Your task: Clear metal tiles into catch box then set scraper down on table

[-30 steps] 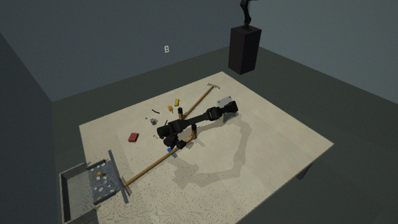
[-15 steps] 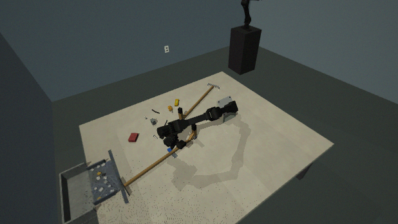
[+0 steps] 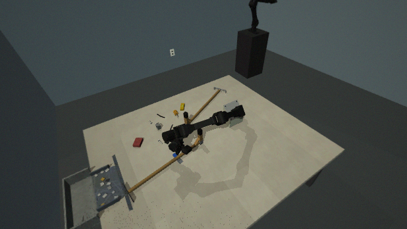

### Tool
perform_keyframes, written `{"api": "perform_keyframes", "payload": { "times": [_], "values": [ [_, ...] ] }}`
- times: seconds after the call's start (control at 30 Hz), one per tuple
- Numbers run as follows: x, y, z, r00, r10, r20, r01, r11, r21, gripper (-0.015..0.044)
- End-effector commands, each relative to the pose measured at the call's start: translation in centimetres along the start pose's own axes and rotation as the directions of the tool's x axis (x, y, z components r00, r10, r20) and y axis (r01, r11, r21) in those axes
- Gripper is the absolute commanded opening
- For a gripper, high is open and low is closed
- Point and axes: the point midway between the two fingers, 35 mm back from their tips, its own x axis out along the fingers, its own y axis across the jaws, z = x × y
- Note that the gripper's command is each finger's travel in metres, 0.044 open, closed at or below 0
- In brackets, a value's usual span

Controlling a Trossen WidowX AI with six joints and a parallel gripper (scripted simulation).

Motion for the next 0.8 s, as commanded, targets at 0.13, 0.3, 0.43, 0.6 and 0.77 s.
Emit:
{"api": "perform_keyframes", "payload": {
  "times": [0.13,0.3,0.43,0.6,0.77],
  "values": [
    [-2.6,-0.6,0.4,0.998,-0.017,0.054,0.015,0.999,0.029,0.0184],
    [-5.0,-1.1,0.6,0.994,-0.033,0.103,0.027,0.998,0.055,0.0315],
    [-7.0,-1.4,0.7,0.989,-0.047,0.141,0.036,0.996,0.076,0.0420],
    [-9.4,-1.7,0.6,0.980,-0.065,0.188,0.046,0.994,0.102,0.0440],
    [-11.7,-2.0,0.5,0.969,-0.083,0.233,0.055,0.990,0.127,0.0440]
  ]
}}
